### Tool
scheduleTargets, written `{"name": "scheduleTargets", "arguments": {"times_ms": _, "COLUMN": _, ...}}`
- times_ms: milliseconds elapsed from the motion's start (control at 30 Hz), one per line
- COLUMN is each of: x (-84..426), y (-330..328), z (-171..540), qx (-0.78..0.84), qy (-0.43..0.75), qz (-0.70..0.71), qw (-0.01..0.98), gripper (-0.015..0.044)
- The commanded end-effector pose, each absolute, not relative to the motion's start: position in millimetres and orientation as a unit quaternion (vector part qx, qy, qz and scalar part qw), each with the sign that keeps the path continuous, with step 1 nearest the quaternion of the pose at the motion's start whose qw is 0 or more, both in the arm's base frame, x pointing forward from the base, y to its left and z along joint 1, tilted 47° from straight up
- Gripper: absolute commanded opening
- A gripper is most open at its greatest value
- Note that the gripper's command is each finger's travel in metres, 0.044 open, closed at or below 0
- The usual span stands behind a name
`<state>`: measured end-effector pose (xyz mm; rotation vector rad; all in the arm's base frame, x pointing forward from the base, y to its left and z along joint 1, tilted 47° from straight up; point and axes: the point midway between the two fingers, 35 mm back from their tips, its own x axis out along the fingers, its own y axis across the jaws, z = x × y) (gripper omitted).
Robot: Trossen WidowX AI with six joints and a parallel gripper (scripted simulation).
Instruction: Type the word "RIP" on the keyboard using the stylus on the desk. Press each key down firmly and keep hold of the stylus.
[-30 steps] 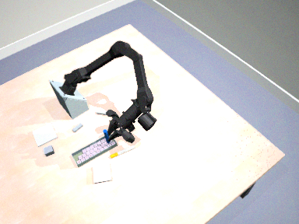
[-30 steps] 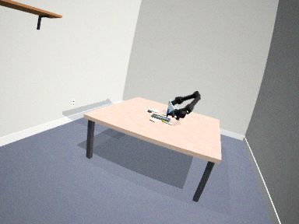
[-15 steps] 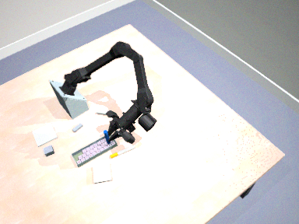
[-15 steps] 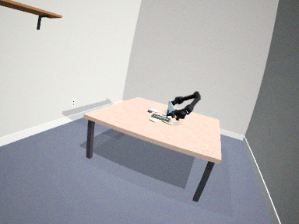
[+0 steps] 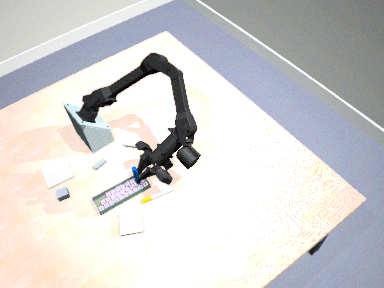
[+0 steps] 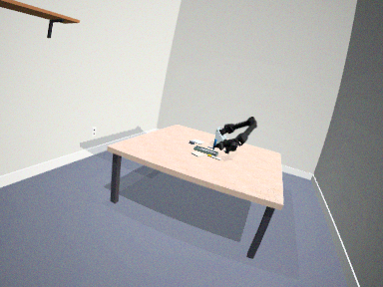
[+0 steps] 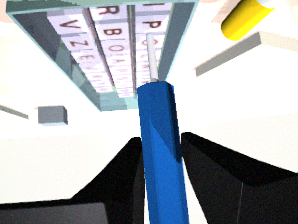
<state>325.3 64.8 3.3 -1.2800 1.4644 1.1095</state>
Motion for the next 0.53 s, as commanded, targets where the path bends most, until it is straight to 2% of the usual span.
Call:
{"name": "scheduleTargets", "arguments": {"times_ms": 0, "x": 326.2, "y": 46.9, "z": 21.9, "qx": -0.515, "qy": 0.587, "qz": 0.442, "qw": 0.44, "gripper": 0.0081}}
{"name": "scheduleTargets", "arguments": {"times_ms": 500, "x": 326.0, "y": 43.7, "z": 24.8, "qx": -0.516, "qy": 0.587, "qz": 0.442, "qw": 0.44, "gripper": 0.0081}}
